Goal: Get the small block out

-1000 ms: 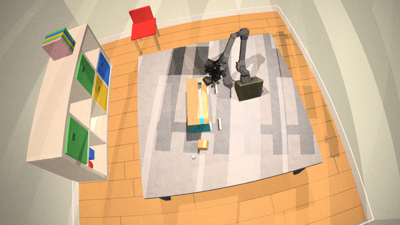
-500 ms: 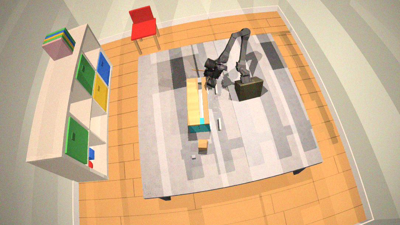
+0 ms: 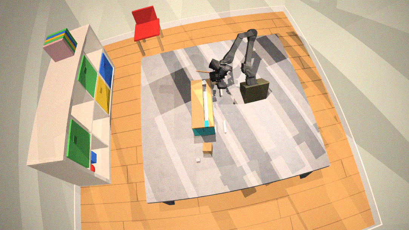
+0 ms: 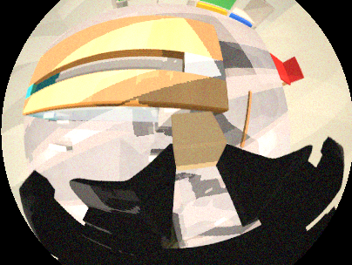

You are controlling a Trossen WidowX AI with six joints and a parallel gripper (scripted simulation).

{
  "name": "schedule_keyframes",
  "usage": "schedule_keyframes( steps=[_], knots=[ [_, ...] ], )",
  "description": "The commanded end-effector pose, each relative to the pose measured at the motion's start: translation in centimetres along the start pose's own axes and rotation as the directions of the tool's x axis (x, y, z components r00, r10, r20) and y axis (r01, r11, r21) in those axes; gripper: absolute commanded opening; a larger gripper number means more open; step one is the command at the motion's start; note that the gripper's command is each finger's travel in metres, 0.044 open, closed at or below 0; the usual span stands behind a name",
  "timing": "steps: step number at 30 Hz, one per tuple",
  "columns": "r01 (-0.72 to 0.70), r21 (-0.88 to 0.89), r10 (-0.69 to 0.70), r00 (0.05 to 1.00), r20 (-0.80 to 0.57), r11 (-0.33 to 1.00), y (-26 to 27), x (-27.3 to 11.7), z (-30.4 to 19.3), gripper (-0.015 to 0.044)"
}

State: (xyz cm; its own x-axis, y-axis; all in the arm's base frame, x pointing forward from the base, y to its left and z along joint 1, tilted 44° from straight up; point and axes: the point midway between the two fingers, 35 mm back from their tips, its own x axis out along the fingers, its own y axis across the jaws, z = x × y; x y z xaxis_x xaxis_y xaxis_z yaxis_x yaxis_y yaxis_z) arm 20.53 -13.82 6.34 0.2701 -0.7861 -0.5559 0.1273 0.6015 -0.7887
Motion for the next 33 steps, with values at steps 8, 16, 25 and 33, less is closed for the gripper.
schedule_keyframes(
  steps=[8, 16, 25, 33],
  knots=[
    [0.023, -0.389, -0.022, 1.000, 0.007, 0.921, -0.6, -0.7, 0.4, 0.0000],
    [0.032, -0.642, -0.035, 0.999, 0.009, 0.766, -0.9, -1.2, 0.6, 0.0000],
    [0.036, -0.858, -0.050, 0.999, 0.012, 0.513, -1.3, -1.8, 0.7, 0.0000],
    [0.030, -0.971, -0.064, 0.998, 0.016, 0.238, -1.6, -2.3, 0.8, 0.0000]
  ],
)
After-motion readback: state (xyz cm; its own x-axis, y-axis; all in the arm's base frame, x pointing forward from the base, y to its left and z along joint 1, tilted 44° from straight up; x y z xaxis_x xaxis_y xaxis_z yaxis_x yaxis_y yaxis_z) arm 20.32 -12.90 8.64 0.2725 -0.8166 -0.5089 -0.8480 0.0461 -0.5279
